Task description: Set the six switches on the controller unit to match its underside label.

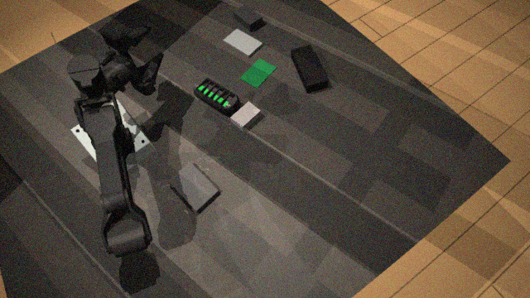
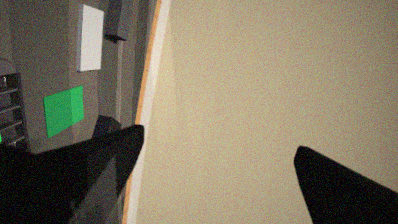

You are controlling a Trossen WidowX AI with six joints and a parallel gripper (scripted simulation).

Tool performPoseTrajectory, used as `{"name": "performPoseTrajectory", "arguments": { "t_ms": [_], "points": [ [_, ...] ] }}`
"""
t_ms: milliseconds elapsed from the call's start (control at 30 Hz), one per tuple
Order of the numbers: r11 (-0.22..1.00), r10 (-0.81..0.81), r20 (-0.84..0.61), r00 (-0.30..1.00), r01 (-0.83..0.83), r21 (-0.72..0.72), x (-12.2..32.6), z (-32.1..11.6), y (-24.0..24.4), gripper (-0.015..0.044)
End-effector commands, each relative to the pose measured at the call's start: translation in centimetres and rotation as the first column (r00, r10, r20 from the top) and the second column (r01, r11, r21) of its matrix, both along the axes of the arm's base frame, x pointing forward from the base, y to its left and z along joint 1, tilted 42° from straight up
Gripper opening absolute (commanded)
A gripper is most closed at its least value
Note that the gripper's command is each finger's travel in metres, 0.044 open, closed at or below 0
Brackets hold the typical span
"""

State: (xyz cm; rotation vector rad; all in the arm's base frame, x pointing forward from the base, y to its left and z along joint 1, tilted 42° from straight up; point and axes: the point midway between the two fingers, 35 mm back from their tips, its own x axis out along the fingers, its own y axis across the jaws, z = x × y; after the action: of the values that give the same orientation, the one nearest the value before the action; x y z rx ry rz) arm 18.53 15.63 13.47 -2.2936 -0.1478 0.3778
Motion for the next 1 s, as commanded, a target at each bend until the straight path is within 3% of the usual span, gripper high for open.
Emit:
{"name": "performPoseTrajectory", "arguments": {
  "t_ms": [0,167,467,700,967],
  "points": [
    [1.000,0.000,0.000,1.000,0.000,0.000,0.0,0.0,0.0,0.0374],
    [1.000,-0.011,-0.018,1.000,0.011,-0.010,0.4,0.1,0.2,0.0242],
    [0.983,-0.161,-0.180,0.971,0.140,-0.121,4.2,0.2,1.0,0.0006],
    [0.915,-0.379,-0.327,0.866,0.297,-0.274,8.9,-0.8,-0.4,0.0000],
    [0.779,-0.617,-0.441,0.652,0.424,-0.463,13.7,-2.6,-3.6,0.0000]
  ]
}}
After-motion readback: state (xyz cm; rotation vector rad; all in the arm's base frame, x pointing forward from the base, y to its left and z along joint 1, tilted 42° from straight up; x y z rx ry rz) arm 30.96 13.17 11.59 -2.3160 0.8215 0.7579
